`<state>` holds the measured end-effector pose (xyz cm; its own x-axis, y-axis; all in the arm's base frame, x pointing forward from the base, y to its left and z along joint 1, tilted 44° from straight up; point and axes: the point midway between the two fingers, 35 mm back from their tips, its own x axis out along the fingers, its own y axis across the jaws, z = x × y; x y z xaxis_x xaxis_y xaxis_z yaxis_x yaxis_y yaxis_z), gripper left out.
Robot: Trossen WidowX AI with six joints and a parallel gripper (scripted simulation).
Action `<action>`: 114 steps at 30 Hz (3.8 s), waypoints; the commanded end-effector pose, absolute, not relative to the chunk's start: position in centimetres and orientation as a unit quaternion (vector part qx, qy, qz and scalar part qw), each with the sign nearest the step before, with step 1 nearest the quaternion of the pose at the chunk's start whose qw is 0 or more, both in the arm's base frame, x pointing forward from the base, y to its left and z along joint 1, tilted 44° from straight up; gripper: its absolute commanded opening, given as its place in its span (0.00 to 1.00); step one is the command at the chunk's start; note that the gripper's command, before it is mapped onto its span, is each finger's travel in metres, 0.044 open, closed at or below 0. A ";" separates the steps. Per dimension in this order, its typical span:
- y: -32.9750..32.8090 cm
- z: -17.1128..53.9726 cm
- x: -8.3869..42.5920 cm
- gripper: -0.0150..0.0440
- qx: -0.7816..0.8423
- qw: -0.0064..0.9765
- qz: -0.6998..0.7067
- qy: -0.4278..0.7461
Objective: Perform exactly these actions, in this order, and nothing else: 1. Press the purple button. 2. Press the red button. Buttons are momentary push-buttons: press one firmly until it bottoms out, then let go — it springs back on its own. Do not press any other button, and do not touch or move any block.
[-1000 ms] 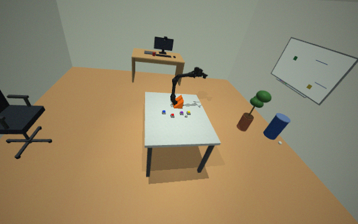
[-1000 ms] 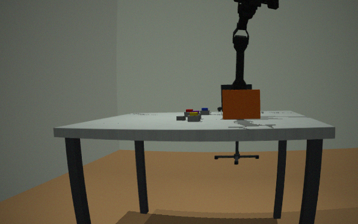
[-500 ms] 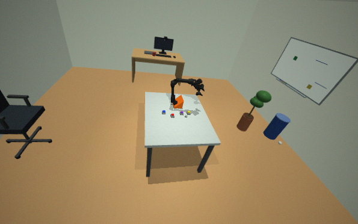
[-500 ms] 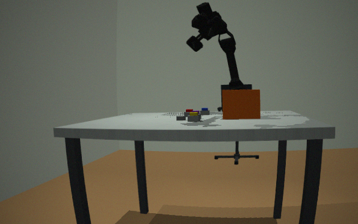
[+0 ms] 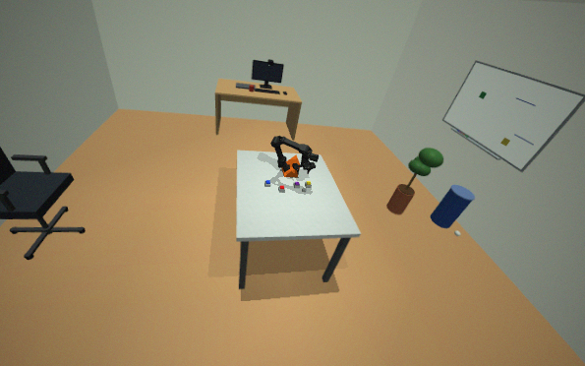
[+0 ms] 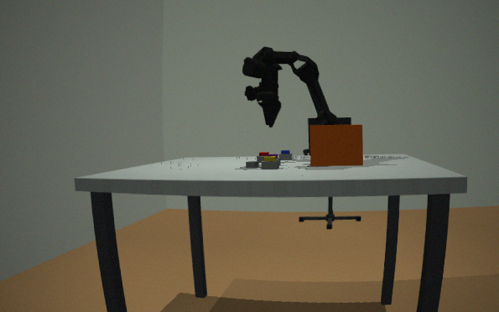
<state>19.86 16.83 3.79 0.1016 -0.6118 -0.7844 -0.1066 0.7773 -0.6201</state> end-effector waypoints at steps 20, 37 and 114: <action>10.0 0.4 20.4 0.29 -0.282 0.678 -0.236 0.637; 9.1 -0.6 20.6 0.29 -0.282 0.678 -0.236 0.637; 0.0 10.3 26.7 0.29 -0.284 0.677 -0.239 0.635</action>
<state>26.57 0.20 10.45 0.0645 -0.6833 -0.7273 -0.0375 0.7266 -0.6860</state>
